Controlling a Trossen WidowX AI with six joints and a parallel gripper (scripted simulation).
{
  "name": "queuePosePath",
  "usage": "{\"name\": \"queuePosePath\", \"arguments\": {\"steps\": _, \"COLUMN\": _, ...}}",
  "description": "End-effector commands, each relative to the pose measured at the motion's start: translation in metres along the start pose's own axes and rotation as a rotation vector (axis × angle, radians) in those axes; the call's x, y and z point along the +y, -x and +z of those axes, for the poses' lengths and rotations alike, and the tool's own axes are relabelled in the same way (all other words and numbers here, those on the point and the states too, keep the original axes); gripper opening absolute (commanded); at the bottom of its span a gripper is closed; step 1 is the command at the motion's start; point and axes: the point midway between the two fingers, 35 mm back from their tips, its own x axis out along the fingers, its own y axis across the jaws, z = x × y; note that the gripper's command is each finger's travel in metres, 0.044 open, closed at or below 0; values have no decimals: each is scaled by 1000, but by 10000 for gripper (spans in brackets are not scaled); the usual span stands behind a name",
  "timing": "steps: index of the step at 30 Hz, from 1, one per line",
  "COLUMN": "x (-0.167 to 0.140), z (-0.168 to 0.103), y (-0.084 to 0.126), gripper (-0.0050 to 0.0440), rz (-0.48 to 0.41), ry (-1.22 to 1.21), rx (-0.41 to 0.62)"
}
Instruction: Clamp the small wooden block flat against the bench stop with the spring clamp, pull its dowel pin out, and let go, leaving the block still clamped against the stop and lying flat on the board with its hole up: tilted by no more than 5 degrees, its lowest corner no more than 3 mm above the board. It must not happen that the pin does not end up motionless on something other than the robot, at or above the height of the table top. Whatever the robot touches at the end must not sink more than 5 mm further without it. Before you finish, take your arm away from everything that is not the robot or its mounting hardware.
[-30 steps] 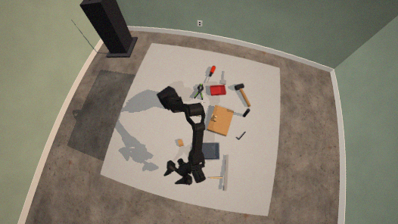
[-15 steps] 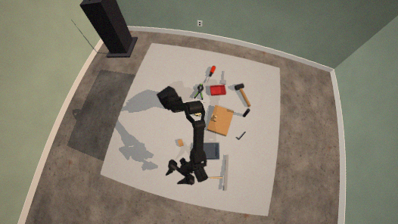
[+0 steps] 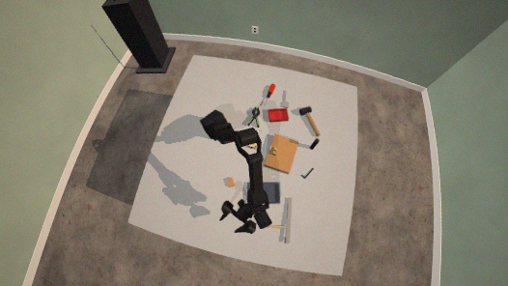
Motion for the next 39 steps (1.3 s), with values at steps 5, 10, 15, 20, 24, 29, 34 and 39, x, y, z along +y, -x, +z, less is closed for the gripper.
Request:
{"name": "queuePosePath", "arguments": {"steps": 5, "x": -11, "z": 23, "y": 12, "gripper": 440, "rz": -40, "ry": -70, "rx": -53}}
{"name": "queuePosePath", "arguments": {"steps": 10, "x": -15, "z": 30, "y": 18, "gripper": 440, "rz": -54, "ry": -101, "rx": -71}}
{"name": "queuePosePath", "arguments": {"steps": 15, "x": -22, "z": 42, "y": 27, "gripper": 440, "rz": -76, "ry": -150, "rx": -101}}
{"name": "queuePosePath", "arguments": {"steps": 20, "x": -28, "z": 54, "y": 36, "gripper": 440, "rz": -96, "ry": -200, "rx": -133}}
{"name": "queuePosePath", "arguments": {"steps": 24, "x": -32, "z": 61, "y": 42, "gripper": 440, "rz": -106, "ry": -229, "rx": -153}}
{"name": "queuePosePath", "arguments": {"steps": 29, "x": -36, "z": 70, "y": 50, "gripper": 440, "rz": -119, "ry": -267, "rx": -179}}
{"name": "queuePosePath", "arguments": {"steps": 34, "x": -41, "z": 82, "y": 60, "gripper": 440, "rz": -133, "ry": -315, "rx": -213}}
{"name": "queuePosePath", "arguments": {"steps": 39, "x": -45, "z": 93, "y": 70, "gripper": 440, "rz": -145, "ry": -362, "rx": -248}}
